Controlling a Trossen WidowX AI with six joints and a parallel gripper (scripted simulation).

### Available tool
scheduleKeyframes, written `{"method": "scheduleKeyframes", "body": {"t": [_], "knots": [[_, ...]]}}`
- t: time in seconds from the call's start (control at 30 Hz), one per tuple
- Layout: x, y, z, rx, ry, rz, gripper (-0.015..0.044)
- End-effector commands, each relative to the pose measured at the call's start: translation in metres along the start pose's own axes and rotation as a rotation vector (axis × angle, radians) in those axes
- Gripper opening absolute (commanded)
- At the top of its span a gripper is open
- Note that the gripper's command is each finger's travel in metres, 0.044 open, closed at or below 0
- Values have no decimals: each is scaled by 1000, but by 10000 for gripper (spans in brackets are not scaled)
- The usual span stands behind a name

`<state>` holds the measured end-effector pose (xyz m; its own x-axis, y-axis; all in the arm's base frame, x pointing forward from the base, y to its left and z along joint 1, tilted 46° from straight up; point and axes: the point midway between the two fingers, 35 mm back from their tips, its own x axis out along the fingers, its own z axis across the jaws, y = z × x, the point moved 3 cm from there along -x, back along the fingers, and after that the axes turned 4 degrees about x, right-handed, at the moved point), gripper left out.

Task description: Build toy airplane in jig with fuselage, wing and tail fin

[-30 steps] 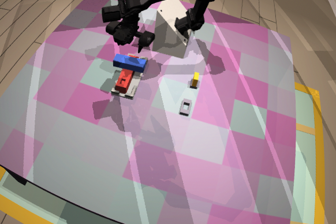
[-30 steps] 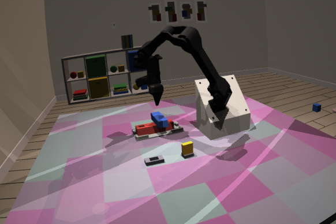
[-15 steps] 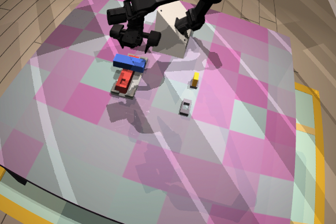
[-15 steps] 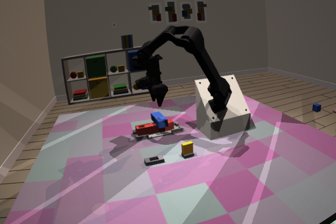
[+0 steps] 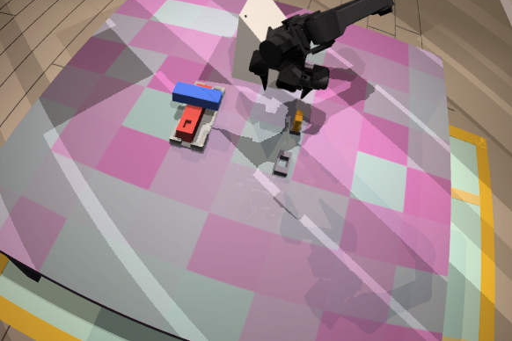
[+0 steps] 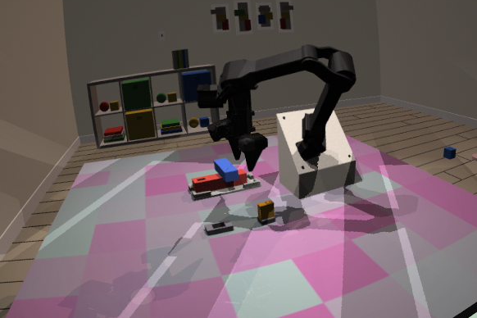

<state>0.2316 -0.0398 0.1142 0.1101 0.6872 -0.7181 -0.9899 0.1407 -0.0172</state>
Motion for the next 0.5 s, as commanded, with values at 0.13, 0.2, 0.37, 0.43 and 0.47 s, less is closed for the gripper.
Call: {"method": "scheduleKeyframes", "body": {"t": [0.13,0.2,0.37,0.43,0.47], "knots": [[8,36,54,0,-32,7,440],[8,36,54,0,-32,7,440],[25,34,54,0,-28,6,440],[49,34,55,-1,-29,6,440],[58,35,55,-1,-32,6,440]]}}
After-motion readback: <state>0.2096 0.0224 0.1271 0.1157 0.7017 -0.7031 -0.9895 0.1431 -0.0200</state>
